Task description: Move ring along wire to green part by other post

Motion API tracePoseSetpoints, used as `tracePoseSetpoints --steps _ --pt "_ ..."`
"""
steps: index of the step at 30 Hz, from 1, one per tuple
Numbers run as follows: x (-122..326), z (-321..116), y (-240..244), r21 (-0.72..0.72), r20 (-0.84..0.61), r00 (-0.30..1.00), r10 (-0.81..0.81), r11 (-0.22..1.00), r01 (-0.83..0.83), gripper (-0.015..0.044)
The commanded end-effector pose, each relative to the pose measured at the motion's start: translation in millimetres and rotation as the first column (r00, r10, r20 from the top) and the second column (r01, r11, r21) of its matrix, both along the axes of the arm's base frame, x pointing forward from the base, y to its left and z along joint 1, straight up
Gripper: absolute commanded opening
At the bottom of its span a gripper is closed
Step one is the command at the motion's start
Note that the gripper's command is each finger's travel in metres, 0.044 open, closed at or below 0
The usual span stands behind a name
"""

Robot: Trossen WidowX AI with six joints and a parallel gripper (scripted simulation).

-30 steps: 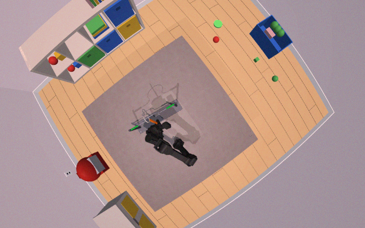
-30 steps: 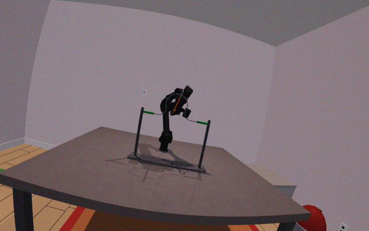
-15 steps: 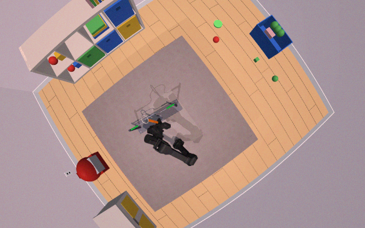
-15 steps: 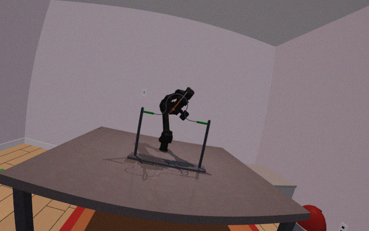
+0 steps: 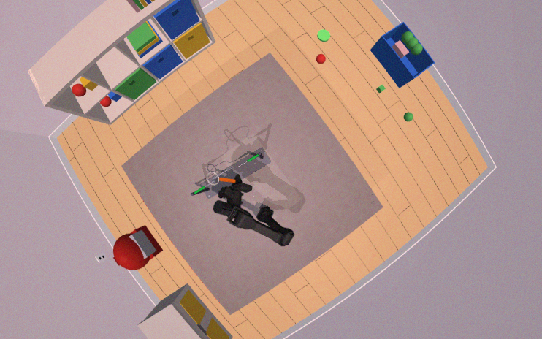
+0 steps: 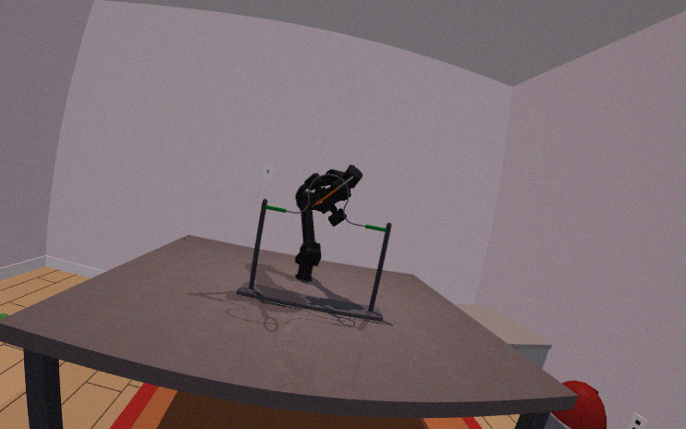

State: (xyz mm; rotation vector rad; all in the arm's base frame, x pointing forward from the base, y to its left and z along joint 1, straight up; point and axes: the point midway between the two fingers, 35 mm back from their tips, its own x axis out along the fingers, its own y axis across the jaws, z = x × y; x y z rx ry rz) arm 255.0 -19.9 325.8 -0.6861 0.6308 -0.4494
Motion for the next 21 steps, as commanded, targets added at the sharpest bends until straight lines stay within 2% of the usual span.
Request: tracePoseSetpoints --steps 1,21 --pt "-2.2 2.6 -3.5 -0.071 -0.004 1.0 -0.001 0.997 0.001 -0.015" --pt "-3.4 16.2 -13.0 -0.38 -0.032 0.999 -0.007 0.925 -0.006 -0.015"
